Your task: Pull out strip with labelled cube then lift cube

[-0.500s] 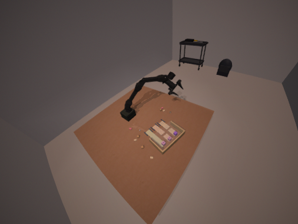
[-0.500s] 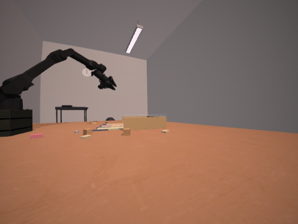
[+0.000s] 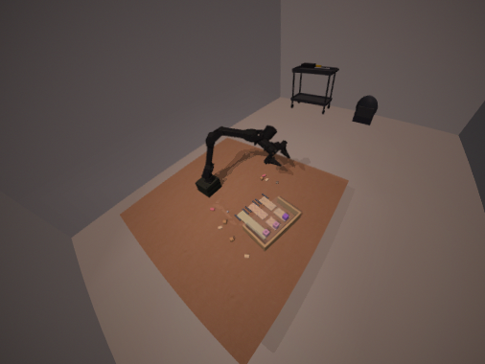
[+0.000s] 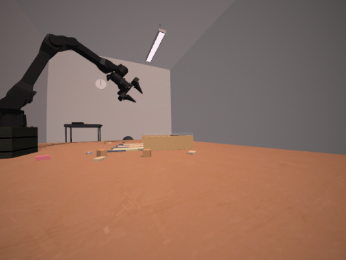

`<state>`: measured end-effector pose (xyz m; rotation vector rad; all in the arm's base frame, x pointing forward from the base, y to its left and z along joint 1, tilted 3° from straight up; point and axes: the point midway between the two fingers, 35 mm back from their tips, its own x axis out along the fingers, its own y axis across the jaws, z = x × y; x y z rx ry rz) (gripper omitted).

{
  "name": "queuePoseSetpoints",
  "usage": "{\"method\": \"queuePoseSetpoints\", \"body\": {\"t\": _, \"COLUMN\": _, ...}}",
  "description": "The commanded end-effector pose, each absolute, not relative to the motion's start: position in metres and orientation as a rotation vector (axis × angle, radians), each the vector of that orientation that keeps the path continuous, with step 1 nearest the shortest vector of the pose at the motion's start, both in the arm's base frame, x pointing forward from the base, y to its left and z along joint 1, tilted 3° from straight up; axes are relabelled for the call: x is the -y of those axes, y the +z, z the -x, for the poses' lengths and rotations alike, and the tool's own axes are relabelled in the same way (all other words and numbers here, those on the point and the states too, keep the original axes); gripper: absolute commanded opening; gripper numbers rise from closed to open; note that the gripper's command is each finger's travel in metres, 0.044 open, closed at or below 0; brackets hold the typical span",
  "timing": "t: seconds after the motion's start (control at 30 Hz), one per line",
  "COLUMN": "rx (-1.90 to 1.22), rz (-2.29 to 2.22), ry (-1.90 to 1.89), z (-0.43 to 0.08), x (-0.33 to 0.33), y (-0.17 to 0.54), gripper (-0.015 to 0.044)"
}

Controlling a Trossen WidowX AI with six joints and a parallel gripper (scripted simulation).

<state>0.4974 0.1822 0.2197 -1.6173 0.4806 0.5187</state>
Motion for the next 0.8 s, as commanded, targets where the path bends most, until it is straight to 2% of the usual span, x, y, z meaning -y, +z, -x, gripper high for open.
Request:
{"method": "queuePoseSetpoints", "body": {"t": 0.0, "rx": -0.538, "rz": 1.334, "ry": 0.422, "z": -0.478, "x": -0.137, "y": 0.215, "gripper": 0.0400}}
{"method": "queuePoseSetpoints", "body": {"t": 0.43, "rx": -0.641, "rz": 0.446, "ry": 0.074, "z": -0.382, "x": -0.012, "y": 0.163, "gripper": 0.0400}}
{"method": "queuePoseSetpoints", "body": {"t": 0.63, "rx": -0.631, "rz": 0.050, "ry": -0.084, "z": -0.327, "x": 0.022, "y": 0.126, "gripper": 0.0400}}
{"method": "queuePoseSetpoints", "body": {"t": 0.77, "rx": -0.628, "rz": 0.005, "ry": -0.102, "z": -0.321, "x": 0.026, "y": 0.122, "gripper": 0.0400}}
